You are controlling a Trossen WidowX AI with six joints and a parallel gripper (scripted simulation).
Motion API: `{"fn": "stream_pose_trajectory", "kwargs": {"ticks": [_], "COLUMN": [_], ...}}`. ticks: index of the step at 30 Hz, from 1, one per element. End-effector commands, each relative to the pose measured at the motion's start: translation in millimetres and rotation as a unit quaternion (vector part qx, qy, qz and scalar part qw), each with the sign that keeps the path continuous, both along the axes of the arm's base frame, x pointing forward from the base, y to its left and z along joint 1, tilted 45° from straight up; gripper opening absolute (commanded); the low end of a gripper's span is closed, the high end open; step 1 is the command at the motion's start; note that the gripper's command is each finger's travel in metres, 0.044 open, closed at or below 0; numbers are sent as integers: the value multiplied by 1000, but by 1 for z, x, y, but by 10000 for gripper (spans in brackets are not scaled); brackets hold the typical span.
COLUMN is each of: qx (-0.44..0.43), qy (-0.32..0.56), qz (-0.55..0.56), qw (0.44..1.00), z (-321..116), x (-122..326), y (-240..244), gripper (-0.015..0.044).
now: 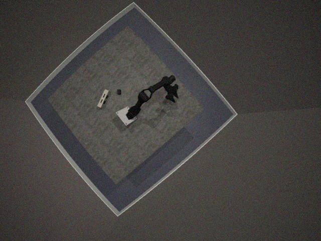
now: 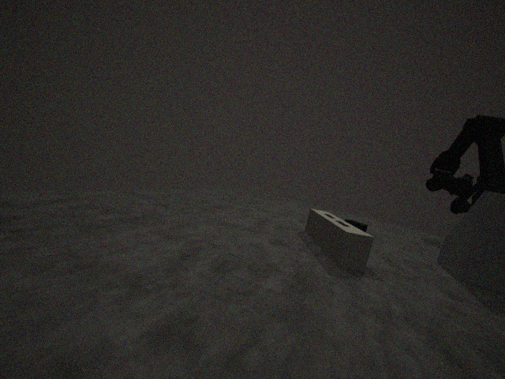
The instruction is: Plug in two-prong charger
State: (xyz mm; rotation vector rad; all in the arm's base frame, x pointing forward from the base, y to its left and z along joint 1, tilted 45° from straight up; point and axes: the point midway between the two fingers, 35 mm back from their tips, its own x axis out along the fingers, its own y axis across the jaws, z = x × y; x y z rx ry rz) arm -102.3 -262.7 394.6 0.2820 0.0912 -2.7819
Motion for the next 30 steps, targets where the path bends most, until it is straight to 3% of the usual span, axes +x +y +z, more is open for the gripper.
{"fn": "stream_pose_trajectory", "kwargs": {"ticks": [1, 11, 30], "qx": [17, 13, 80], "qy": [-5, -43, -59], "qz": [34, 88, 231], "qw": [999, 995, 968], "z": [-11, -27, -64], "x": [16, 39, 123], "y": [-12, -28, -50], "gripper": [440, 440, 440]}}
